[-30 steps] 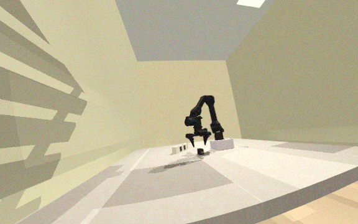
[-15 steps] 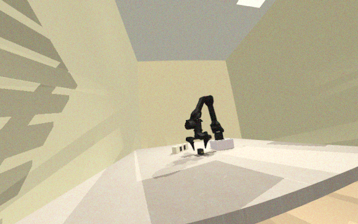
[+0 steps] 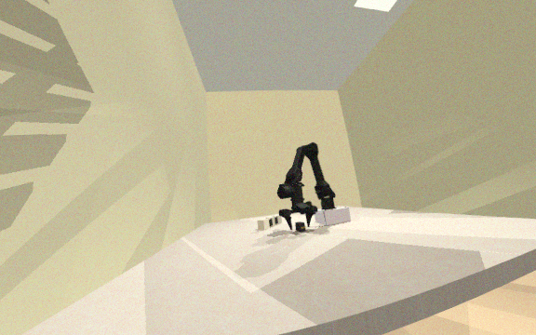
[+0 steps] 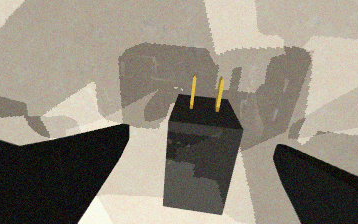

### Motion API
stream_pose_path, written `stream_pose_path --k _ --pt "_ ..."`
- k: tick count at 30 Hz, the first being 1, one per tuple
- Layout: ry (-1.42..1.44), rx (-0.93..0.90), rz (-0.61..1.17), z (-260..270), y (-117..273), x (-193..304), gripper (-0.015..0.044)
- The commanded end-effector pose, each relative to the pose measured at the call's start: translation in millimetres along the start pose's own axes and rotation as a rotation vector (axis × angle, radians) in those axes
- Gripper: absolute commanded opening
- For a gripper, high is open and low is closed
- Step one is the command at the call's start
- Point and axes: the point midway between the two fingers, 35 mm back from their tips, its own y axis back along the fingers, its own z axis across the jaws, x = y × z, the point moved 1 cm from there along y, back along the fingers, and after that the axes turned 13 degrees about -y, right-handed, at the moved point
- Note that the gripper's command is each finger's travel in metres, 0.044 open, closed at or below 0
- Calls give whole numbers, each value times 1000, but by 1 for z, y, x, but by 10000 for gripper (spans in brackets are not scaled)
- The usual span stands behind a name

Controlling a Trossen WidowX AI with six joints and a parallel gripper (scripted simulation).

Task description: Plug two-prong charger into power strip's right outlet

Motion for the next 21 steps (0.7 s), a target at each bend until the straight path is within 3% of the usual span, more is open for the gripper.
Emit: stream_pose_path --k 1,12,19,21 --pt "4 -4 9 1 -4 1 440" --pt "0 -1 0 0 -1 0 151" --pt "0 -1 0 0 -1 0 105" --pt "0 -1 1 0 2 0 52"
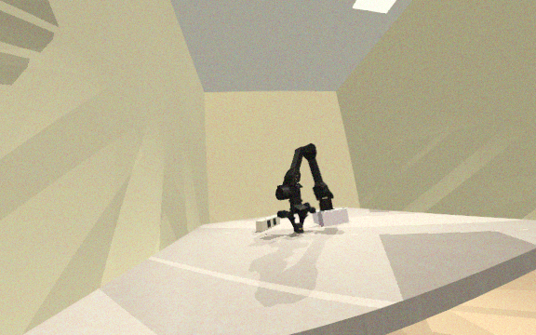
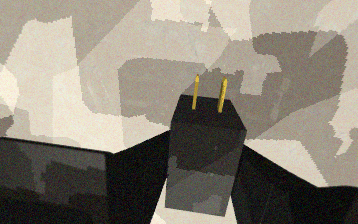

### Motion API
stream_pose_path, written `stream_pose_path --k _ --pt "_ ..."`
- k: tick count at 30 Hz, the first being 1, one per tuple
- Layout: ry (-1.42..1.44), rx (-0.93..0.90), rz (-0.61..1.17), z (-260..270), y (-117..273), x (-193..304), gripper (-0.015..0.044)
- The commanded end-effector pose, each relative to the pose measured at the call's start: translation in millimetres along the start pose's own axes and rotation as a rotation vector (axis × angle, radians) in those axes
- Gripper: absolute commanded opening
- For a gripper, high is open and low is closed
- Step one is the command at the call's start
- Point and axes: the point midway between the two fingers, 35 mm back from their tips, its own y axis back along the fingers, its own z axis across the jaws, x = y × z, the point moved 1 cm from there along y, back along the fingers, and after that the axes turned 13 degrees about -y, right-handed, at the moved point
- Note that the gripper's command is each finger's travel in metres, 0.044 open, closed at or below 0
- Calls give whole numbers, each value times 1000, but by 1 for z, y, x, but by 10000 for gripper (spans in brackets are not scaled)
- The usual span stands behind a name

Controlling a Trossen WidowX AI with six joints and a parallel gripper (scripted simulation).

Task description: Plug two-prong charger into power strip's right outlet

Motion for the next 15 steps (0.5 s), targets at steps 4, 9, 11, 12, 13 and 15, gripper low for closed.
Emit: stream_pose_path --k 4,9,11,12,13,15 --pt "1 1 1 -2 15 0 0" --pt "2 0 4 0 36 3 0" --pt "3 -1 5 0 45 5 0" --pt "3 -1 6 1 50 6 0" --pt "4 -1 6 1 53 6 0" --pt "4 -2 7 2 56 7 0"
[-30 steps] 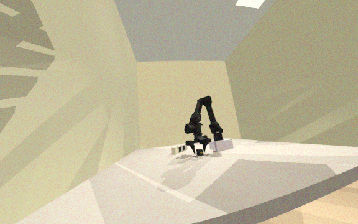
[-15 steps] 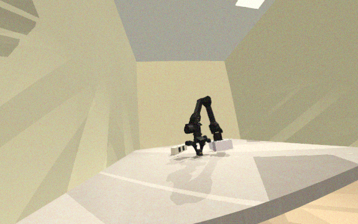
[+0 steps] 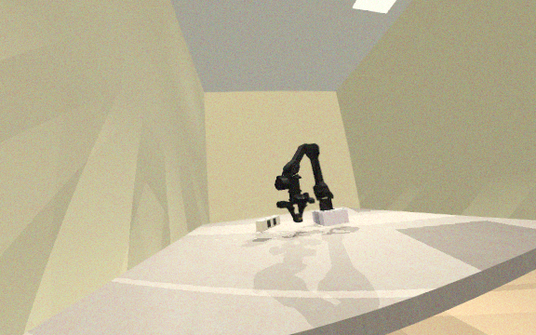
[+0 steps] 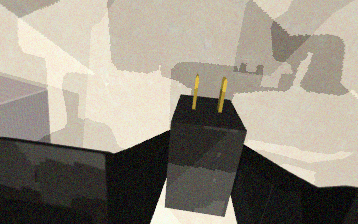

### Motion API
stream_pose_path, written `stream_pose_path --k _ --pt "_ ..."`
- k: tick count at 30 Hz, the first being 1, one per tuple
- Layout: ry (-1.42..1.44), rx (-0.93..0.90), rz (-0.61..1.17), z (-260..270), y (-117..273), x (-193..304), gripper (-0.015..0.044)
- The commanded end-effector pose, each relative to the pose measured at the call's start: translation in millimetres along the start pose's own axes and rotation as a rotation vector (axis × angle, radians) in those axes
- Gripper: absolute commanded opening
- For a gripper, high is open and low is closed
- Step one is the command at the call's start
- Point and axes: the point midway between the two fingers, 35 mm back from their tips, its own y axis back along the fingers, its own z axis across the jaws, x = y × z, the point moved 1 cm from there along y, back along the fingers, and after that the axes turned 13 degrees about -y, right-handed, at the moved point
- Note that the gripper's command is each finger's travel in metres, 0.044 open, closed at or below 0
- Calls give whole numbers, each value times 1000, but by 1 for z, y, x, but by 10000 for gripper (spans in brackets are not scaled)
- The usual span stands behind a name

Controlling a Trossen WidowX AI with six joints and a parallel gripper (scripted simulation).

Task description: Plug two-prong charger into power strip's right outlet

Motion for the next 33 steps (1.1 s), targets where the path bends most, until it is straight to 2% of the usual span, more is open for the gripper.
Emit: stream_pose_path --k 1,33 --pt "-8 11 -3 -1 9 2 0" --pt "-671 -26 -15 -18 -7 44 0"
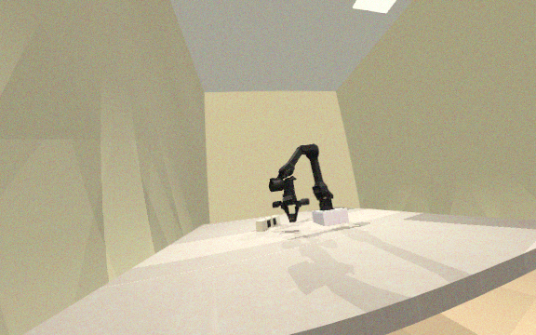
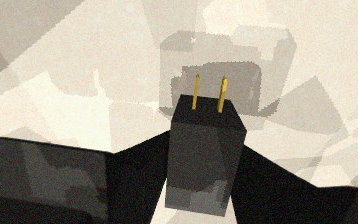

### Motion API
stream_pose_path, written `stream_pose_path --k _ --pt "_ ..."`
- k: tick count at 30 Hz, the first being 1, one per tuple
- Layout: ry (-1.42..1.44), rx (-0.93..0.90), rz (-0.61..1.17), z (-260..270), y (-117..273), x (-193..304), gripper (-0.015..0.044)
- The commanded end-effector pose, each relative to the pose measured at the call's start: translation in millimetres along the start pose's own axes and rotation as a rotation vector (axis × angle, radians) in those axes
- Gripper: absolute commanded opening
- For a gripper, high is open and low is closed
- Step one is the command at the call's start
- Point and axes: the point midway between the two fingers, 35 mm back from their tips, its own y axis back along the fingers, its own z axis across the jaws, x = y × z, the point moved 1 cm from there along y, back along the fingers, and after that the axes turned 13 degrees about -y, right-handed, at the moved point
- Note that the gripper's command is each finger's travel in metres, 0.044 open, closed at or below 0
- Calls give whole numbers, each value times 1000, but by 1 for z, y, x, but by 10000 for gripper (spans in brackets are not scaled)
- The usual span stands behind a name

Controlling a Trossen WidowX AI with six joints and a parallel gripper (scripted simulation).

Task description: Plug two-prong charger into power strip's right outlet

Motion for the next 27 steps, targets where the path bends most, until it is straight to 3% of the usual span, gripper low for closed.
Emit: stream_pose_path --k 1,27 --pt "-82 -9 -2 -4 -2 3 0" --pt "-652 -39 4 -32 -16 31 0"
